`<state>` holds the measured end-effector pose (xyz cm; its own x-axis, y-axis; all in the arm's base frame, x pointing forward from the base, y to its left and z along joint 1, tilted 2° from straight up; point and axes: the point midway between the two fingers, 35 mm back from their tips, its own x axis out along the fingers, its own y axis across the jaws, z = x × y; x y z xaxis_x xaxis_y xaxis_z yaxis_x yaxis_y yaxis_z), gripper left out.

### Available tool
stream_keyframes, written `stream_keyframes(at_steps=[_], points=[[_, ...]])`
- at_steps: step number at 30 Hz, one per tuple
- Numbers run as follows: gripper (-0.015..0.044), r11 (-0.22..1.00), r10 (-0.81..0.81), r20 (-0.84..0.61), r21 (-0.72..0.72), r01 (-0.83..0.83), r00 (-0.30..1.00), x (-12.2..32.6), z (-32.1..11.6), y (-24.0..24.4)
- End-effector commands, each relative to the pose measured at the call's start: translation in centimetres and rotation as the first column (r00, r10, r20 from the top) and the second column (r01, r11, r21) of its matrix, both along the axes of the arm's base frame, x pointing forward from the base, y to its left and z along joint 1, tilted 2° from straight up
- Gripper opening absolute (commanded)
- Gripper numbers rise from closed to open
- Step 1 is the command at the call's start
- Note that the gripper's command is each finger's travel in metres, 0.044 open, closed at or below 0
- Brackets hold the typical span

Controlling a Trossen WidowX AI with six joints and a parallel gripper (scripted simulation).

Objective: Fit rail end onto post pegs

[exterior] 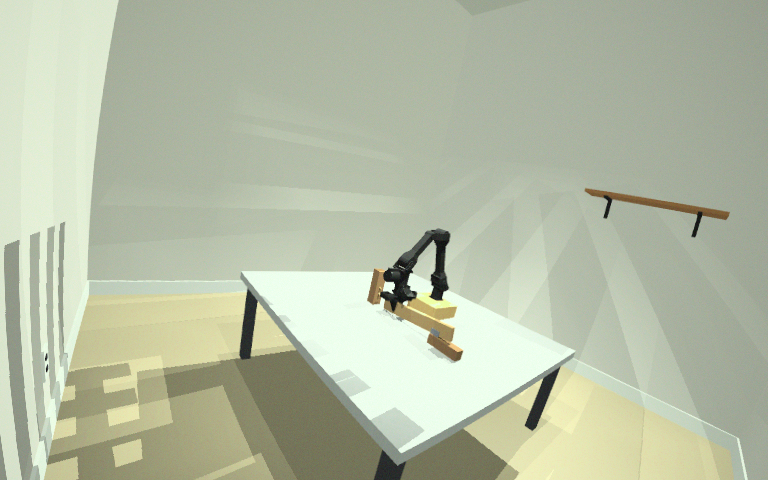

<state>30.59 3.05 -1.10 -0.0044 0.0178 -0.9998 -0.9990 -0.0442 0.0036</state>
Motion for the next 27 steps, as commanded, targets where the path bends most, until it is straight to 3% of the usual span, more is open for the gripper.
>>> stream_keyframes(at_steps=[1,27], points=[[0.0000,1.000,0.003,0.010,0.004,-0.003,1.000,0.4,0.5,0.1],[0.0000,1.000,0.003,0.010,0.004,-0.003,1.000,0.7,1.8,0.1]])
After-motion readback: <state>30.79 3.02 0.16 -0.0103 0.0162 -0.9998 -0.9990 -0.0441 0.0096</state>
